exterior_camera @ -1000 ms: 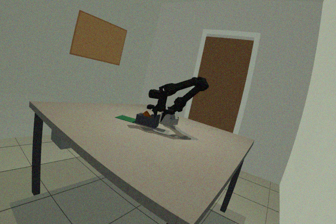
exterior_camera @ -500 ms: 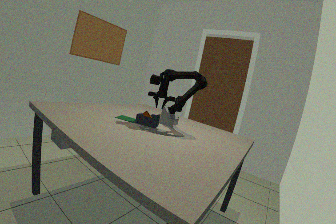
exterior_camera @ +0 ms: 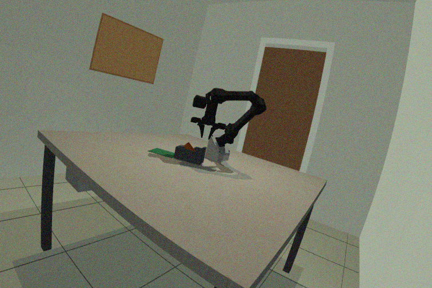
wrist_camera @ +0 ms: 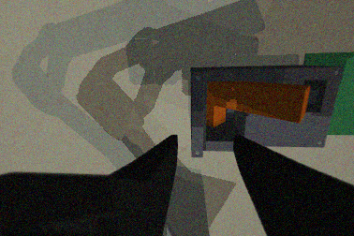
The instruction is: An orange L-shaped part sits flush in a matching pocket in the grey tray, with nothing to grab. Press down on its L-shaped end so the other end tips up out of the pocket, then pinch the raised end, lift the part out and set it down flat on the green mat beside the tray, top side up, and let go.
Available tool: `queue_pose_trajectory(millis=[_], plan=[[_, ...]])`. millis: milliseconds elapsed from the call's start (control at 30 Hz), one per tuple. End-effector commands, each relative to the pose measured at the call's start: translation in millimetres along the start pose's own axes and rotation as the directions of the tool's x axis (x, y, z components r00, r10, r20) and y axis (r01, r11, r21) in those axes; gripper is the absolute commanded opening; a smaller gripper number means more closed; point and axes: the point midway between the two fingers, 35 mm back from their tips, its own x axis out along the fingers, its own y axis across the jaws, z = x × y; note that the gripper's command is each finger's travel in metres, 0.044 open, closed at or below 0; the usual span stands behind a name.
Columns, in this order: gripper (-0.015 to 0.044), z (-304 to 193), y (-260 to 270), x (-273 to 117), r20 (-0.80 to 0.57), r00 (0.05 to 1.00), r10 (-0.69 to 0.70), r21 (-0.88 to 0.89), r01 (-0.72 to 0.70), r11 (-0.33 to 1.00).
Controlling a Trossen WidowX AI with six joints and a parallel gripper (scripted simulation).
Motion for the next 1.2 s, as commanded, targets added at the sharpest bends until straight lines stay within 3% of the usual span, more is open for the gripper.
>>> queue_pose_trajectory(millis=[0, 433, 567, 633, 767, 900, 1033, 1167], plan=[[0.018, 0.0, 0.0, 0.2, 0.001, 1.0, -0.001, 0.002, 0.001, 1.0], [0.018, 0.0, 0.0, 0.2, 0.001, 1.0, -0.001, 0.002, 0.001, 1.0], [0.028, 2.2, -7.8, -1.0, 0.001, 1.0, -0.002, 0.166, 0.002, 0.986], [0.028, 4.2, -15.8, -2.0, 0.001, 1.0, -0.003, 0.327, 0.002, 0.945], [0.028, 8.1, -35.1, -3.9, 0.001, 1.0, -0.005, 0.663, 0.003, 0.748], [0.028, 10.9, -55.3, -4.8, 0.001, 1.0, -0.007, 0.901, 0.002, 0.434], [0.028, 12.4, -75.0, -4.8, 0.001, 1.0, -0.008, 0.997, 0.0, 0.072], [0.028, 12.5, -78.3, -4.7, 0.001, 1.0, -0.009, 1.0, -0.001, 0.008]])
